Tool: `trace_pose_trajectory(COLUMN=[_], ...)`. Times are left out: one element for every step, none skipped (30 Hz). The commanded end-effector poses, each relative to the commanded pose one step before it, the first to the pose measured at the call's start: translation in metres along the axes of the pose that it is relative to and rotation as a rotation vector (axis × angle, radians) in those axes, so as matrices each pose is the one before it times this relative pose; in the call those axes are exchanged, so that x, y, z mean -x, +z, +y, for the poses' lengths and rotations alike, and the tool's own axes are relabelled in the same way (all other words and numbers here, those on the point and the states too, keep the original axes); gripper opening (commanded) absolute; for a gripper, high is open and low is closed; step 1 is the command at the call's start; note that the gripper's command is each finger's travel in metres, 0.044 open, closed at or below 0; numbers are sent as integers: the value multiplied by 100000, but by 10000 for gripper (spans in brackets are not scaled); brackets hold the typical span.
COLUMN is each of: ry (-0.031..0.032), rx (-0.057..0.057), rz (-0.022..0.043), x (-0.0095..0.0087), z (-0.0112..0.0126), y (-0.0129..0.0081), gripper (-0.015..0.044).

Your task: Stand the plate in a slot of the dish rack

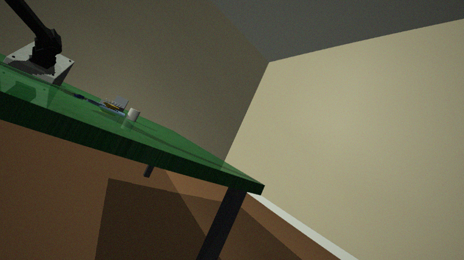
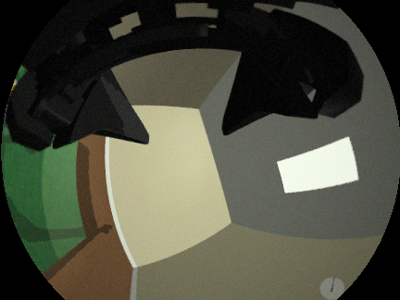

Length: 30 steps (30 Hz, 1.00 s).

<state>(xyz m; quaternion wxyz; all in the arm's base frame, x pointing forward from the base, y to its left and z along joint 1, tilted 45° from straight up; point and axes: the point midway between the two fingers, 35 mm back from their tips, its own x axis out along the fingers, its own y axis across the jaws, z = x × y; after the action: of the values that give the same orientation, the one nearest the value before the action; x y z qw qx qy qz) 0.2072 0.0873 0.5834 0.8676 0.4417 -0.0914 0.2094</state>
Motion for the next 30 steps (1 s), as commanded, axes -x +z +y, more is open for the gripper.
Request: trace_pose_trajectory(ry=[-12220, -2709, -2701, -2694, -2686, -2678, -2670, -2661, -2652, -2643, -2633, -2611, -2604, -2592, -2580, -2567, -2554, -2541, -2527, -2512, -2497, -2489, -2474, -2458, -2441, -2424, -2406, -2388, -2370, -2350], rx=[7087, 1515, 1522, 1529, 1536, 1543, 1550, 1557, 1564, 1571, 1578, 1679, 1689, 1696, 1703, 1710, 1717, 1724, 1731, 1739, 1746, 1745, 1754, 1762, 1771, 1779, 1788, 1797, 1806, 1816], rz=[4711, 1150, 1164, 1179, 1194, 1209, 1224, 1240, 1256, 1272, 1288, 1262, 1284, 1304, 1324, 1344, 1365, 1385, 1406, 1427, 1447, 1478, 1499, 1520, 1540, 1561, 1581, 1602, 1622, 1642], x=[-1940, -525, -527, -529, -531, -534, -536, -537, -539, -541, -543, -523, -525, -526, -527, -529, -530, -531, -531, -532, -533, -536, -536, -537, -537, -537, -537, -536, -536, -536], z=[-3271, -645, -636, -626, -616, -606, -596, -586, -576, -566, -556, -547, -538, -527, -517, -506, -496, -485, -475, -464, -453, -444, -433, -422, -412, -401, -390, -379, -369, -358], y=[-2385, -543, -543, -542, -542, -541, -541, -540, -539, -539, -538, -519, -520, -519, -519, -519, -518, -518, -517, -516, -516, -520, -519, -518, -517, -515, -514, -512, -511, -509], gripper=[400, 400, 400, 400, 400, 400, 400, 400, 400, 400, 400, 400, 400, 400, 400, 400, 400, 400, 400, 400, 400, 400, 400, 400, 400, 400, 400, 400, 400, 400])
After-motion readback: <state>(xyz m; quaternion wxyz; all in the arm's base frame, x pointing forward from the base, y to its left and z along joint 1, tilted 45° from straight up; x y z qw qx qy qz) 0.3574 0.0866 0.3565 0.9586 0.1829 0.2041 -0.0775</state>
